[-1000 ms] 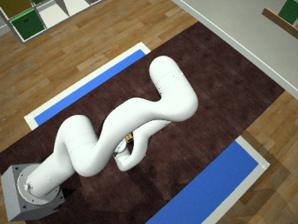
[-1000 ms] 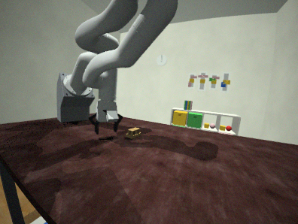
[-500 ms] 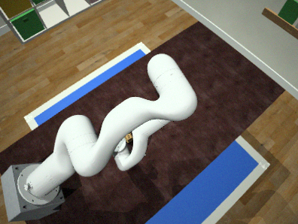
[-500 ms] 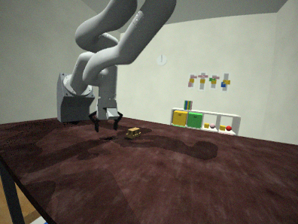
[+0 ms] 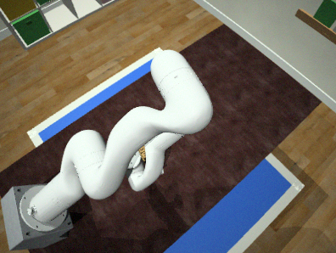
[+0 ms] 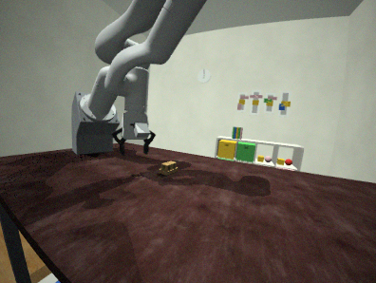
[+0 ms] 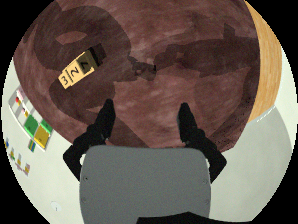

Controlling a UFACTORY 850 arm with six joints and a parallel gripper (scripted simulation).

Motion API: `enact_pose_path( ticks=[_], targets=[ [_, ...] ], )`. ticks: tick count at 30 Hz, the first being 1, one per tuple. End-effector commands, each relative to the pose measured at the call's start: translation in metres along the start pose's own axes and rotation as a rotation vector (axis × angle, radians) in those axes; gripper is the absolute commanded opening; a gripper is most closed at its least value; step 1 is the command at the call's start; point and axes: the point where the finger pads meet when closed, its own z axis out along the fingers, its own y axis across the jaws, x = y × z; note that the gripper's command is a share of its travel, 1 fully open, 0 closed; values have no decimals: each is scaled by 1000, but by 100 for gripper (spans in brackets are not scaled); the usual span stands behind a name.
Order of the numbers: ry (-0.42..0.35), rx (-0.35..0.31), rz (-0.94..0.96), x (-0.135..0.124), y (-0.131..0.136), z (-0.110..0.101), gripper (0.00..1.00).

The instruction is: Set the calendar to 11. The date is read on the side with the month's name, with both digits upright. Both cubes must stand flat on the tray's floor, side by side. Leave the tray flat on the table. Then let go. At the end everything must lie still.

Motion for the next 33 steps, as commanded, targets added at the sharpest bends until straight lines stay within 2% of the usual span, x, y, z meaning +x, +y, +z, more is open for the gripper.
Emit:
enact_pose_path(
  ticks=[1, 14, 16, 18, 20, 22, 33],
  targets=[
    [-2, -1, 0, 0, 0, -5, 100],
    [2, -4, 29, 3, -3, -4, 100],
    [12, -11, 114, 9, -12, -3, 100],
    [12, -11, 114, 9, -12, -3, 100],
    [25, -17, 245, 18, -26, -2, 100],
    [27, -17, 263, 19, -28, -2, 100],
    [43, -16, 632, 32, -75, -5, 100]
  ],
)
